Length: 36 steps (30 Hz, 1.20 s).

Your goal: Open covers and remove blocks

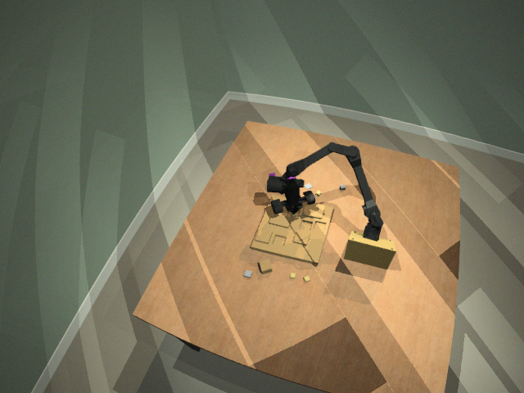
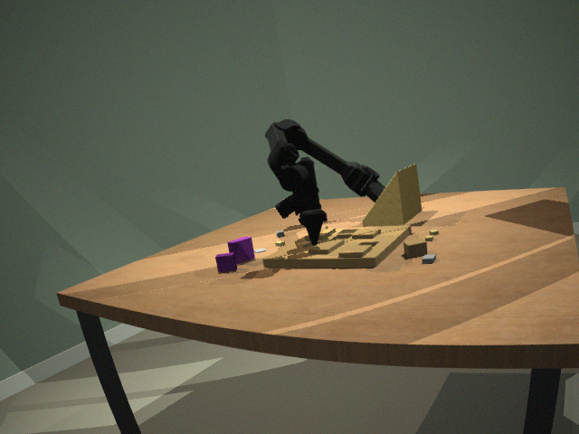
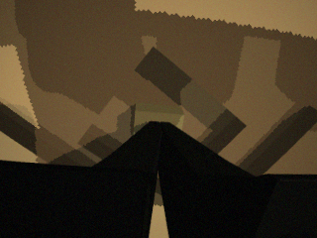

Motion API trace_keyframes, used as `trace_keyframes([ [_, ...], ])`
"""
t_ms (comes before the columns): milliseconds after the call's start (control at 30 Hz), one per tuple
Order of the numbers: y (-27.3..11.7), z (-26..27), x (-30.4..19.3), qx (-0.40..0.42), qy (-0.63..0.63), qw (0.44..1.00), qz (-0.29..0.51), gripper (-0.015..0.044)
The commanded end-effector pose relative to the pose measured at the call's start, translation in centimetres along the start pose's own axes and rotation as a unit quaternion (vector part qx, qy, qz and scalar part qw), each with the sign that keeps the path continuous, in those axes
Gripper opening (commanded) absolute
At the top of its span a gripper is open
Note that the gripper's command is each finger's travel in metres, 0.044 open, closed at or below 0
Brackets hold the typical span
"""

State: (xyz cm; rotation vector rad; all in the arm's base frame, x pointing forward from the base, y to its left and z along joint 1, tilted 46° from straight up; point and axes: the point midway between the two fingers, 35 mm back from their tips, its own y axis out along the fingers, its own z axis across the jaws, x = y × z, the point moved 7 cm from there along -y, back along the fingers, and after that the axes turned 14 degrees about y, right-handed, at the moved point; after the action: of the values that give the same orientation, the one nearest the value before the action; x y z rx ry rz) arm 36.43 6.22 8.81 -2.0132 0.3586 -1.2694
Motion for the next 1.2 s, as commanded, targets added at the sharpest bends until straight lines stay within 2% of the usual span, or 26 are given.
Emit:
trace_keyframes([
  [0, 0.2, -0.1, 0.2, -0.003, 0.000, 1.000, -0.001, 0.0000],
  [500, -0.9, 0.0, -0.1, -0.002, 0.001, 1.000, 0.000, 0.0000],
  [700, -2.9, 0.1, -0.1, -0.002, 0.001, 1.000, 0.001, 0.0144],
  [933, -6.2, 0.0, -0.1, -0.002, 0.002, 1.000, 0.000, 0.0144],
  [1167, -5.5, 0.1, -0.1, -0.002, 0.002, 1.000, 0.000, 0.0144],
])
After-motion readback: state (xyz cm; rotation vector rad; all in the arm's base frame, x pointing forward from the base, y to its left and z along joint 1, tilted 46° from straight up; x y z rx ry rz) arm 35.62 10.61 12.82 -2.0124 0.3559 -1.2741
